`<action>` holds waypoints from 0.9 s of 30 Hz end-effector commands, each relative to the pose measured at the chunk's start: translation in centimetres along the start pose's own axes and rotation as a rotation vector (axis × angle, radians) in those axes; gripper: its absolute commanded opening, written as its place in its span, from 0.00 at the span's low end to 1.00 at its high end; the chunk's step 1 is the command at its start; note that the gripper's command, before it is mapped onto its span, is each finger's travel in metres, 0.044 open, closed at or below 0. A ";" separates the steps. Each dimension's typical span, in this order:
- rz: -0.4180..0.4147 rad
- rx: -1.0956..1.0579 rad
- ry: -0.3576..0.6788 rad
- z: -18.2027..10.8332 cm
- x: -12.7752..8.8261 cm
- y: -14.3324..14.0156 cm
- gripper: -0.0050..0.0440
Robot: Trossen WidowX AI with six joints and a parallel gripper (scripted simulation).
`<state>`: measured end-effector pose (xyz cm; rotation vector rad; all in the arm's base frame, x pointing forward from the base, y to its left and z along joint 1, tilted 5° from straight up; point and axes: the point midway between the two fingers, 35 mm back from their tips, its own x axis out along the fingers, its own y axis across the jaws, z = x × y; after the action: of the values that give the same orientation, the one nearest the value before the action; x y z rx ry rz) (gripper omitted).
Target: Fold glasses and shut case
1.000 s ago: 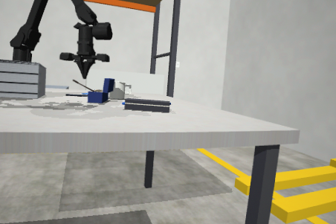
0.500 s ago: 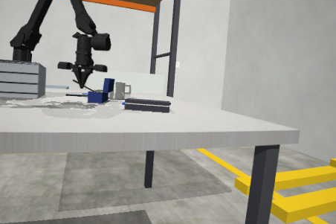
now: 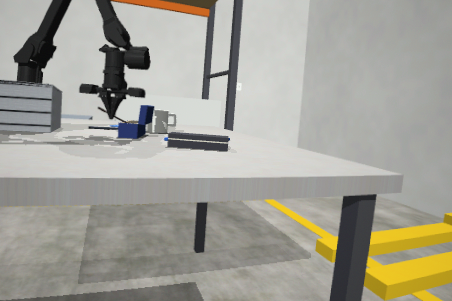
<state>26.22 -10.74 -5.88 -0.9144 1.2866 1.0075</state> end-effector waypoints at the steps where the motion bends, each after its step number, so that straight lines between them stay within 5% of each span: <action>1: -0.007 0.000 -0.004 0.3 -0.1 -0.1 0.10; 27: -0.007 0.000 -0.004 1.9 -0.1 -0.1 0.10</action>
<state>26.84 -9.26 -5.71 -0.9190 1.2838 1.0069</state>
